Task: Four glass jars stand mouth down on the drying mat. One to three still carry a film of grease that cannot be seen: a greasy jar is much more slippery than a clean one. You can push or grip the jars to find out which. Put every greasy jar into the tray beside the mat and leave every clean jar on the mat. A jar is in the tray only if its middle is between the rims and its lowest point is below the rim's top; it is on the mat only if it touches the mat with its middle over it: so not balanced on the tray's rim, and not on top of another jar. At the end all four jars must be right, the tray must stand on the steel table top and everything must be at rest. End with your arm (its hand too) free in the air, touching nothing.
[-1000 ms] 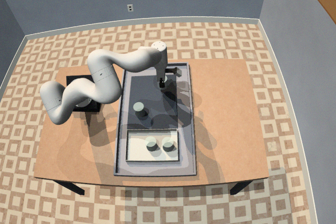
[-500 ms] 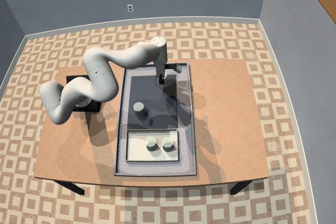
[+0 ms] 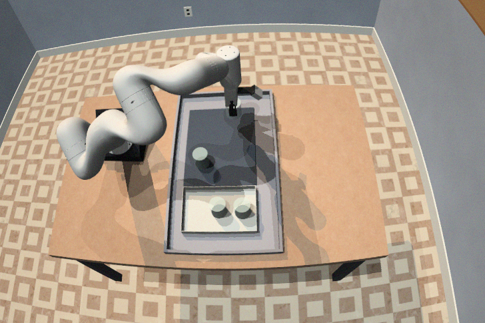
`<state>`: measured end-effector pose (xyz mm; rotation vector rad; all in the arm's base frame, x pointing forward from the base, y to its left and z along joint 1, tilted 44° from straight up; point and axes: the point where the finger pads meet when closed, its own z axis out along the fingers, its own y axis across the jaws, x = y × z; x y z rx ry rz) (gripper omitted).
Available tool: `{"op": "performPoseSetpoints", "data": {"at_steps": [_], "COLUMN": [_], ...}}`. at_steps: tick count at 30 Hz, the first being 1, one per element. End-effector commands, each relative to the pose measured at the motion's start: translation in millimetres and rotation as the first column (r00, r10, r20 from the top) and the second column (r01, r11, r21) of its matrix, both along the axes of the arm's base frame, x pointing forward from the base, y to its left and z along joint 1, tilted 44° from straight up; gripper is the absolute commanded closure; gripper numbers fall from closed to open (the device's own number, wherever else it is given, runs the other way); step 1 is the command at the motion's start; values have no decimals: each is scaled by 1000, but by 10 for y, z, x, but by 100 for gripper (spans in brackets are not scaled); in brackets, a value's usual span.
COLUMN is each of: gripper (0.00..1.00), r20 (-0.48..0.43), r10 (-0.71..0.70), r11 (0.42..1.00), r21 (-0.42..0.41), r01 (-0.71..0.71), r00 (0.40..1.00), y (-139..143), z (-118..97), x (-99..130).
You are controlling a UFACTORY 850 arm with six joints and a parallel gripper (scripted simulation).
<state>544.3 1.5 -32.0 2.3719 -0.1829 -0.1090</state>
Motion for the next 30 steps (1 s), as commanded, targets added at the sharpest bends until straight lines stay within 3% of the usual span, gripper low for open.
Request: {"op": "performPoseSetpoints", "data": {"at_steps": [1, 5, 30], "gripper": [100, 100, 100], "r20": [1, 1, 1], "r10": [0, 0, 0], "r11": [1000, 1000, 1000], "r21": [0, 0, 0], "r01": [0, 0, 0], "r00": [1000, 1000, 1000], "y": [47, 119, -338], "z": [50, 126, 621], "x": [13, 27, -328]}}
